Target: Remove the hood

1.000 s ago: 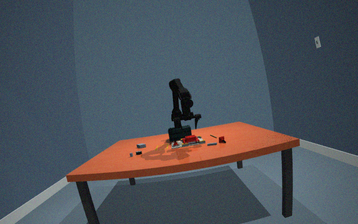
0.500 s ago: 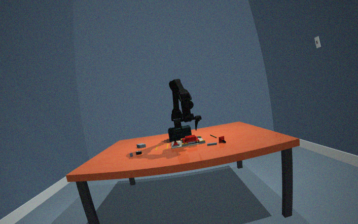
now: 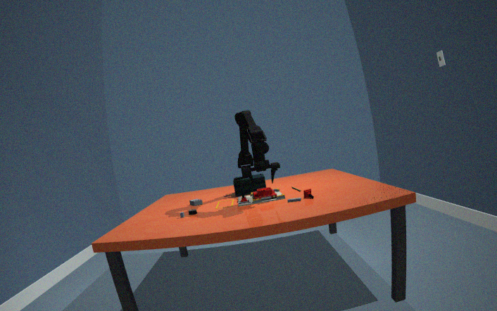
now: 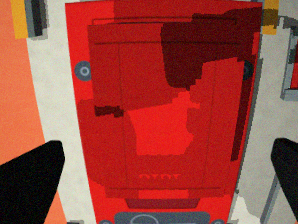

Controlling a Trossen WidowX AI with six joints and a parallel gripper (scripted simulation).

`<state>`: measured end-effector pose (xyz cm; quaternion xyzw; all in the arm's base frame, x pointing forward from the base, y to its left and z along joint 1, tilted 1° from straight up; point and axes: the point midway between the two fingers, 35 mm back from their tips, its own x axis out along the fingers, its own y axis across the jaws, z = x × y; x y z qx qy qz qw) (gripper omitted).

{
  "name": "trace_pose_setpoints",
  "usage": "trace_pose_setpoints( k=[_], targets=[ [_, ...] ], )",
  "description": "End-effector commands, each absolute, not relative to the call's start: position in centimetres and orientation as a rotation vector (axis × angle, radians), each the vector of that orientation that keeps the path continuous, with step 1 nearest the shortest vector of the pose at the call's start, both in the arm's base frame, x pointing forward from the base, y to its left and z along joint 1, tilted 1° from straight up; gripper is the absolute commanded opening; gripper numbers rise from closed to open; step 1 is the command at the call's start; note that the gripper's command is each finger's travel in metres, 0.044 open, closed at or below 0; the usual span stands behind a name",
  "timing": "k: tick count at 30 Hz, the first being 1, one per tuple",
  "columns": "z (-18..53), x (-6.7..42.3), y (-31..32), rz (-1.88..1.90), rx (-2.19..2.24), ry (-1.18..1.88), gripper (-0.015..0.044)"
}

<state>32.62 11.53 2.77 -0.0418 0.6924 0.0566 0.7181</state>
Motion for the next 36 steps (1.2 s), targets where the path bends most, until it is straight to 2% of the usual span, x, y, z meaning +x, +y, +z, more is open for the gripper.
trace_pose_setpoints(
  k=[1,36],
  targets=[
    [2.4,32.7,11.5,0.120,-0.092,1.530,0.0440],
    [0.3,32.7,11.6,0.120,-0.092,1.530,0.0440]
  ],
)
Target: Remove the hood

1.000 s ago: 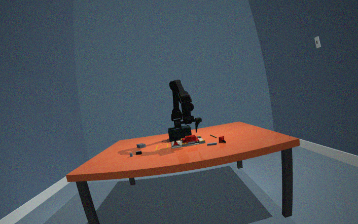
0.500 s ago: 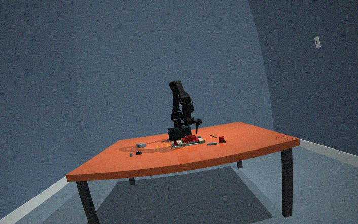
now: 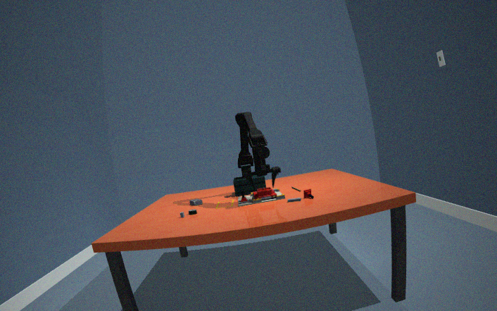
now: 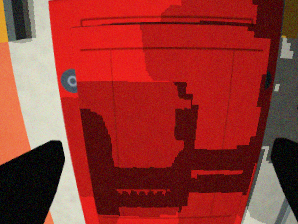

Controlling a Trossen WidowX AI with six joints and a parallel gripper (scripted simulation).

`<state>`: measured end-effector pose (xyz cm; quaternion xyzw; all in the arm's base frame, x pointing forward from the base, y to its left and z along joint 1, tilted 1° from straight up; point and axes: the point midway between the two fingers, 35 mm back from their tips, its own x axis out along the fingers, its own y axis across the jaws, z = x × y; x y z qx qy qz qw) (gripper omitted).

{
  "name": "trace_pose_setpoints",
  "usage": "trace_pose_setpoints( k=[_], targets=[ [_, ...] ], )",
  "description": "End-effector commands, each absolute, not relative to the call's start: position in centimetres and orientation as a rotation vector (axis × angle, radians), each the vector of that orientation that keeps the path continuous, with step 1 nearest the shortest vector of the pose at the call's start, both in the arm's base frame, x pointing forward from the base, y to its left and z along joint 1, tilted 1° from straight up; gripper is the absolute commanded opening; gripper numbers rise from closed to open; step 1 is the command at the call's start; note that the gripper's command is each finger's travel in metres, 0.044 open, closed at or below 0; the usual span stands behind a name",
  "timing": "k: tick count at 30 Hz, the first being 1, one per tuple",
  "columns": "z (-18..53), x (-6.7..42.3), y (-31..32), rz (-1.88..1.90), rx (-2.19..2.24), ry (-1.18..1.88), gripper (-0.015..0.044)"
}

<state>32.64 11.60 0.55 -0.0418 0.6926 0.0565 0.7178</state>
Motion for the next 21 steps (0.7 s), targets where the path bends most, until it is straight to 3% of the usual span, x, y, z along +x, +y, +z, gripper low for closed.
trace_pose_setpoints(
  k=[1,21],
  targets=[
    [0.3,32.7,11.6,0.120,-0.092,1.530,0.0440],
    [-0.7,32.7,11.6,0.120,-0.092,1.530,0.0440]
  ],
)
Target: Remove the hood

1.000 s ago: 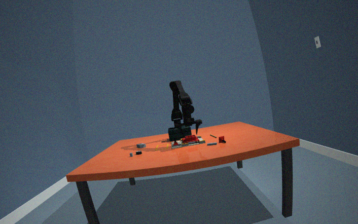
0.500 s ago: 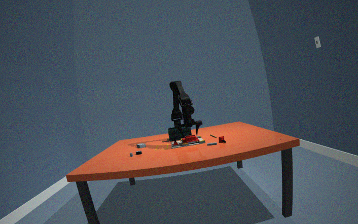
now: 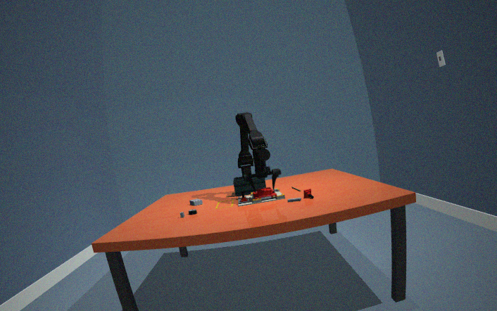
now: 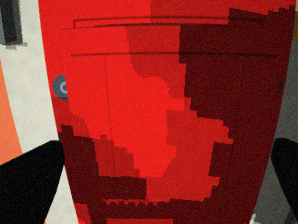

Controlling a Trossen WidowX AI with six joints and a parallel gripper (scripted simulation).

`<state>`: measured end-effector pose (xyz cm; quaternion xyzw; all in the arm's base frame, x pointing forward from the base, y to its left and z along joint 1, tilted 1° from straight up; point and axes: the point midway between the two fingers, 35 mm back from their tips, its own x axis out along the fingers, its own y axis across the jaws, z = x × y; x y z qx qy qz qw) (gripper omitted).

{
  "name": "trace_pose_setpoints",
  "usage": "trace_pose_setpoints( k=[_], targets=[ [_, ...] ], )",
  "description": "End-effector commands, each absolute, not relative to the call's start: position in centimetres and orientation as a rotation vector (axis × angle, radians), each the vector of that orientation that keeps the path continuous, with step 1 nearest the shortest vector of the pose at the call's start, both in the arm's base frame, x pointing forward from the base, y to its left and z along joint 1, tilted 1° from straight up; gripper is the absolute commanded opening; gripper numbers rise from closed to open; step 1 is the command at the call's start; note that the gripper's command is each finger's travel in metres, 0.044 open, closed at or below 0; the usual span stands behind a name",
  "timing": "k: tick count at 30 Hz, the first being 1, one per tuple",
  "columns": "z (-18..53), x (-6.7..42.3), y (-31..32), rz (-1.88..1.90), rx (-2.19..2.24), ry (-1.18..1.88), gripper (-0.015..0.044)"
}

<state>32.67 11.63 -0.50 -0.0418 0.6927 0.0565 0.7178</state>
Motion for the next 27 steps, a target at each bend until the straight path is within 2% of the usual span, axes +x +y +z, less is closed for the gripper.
trace_pose_setpoints(
  k=[1,8,12,21,27],
  targets=[
    [-0.77,32.72,11.60,0.120,-0.092,1.530,0.0440],
    [-1.12,32.72,11.60,0.120,-0.092,1.530,0.0440],
    [-0.90,32.68,11.63,0.125,-0.093,1.532,0.0335],
    [-0.90,32.68,11.63,0.125,-0.093,1.532,0.0275],
    [-0.67,32.68,11.63,0.125,-0.092,1.532,0.0117]
  ],
)
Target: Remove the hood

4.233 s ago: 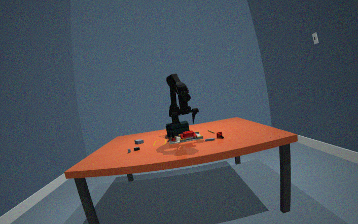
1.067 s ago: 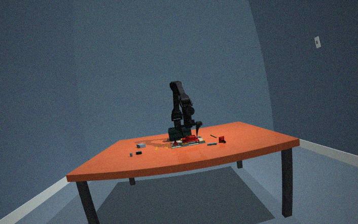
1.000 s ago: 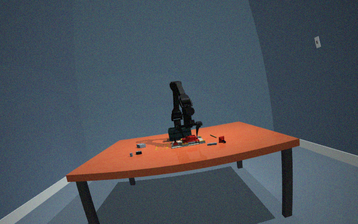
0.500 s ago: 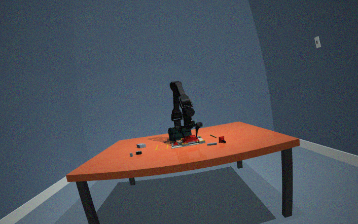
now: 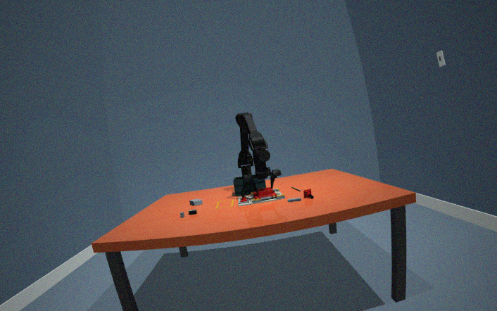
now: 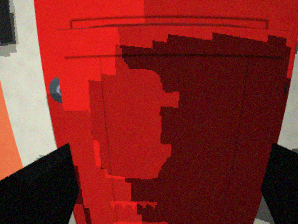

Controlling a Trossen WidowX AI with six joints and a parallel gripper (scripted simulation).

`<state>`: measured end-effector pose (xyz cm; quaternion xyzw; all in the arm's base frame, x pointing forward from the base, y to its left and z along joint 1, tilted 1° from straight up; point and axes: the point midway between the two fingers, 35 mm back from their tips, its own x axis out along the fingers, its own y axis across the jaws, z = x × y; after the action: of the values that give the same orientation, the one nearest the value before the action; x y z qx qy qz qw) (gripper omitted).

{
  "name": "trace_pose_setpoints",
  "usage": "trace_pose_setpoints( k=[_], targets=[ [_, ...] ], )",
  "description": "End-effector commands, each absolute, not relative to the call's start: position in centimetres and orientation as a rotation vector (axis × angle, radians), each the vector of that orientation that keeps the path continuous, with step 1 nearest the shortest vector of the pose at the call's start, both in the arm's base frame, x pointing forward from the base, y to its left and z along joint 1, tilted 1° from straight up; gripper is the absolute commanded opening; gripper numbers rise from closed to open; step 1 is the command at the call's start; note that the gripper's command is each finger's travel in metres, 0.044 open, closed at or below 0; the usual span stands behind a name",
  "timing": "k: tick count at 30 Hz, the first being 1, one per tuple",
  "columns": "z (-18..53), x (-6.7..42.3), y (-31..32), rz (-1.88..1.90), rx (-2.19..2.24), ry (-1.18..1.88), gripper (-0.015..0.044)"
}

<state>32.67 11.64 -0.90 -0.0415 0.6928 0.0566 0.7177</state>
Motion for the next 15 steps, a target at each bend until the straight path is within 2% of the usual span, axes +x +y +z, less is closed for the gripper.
trace_pose_setpoints(
  k=[1,5,15],
  targets=[
    [-0.61,32.68,11.63,0.125,-0.092,1.532,0.0091],
    [-0.35,32.68,11.63,0.125,-0.092,1.533,0.0000],
    [0.31,32.67,11.63,0.125,-0.092,1.533,0.0000]
  ],
)
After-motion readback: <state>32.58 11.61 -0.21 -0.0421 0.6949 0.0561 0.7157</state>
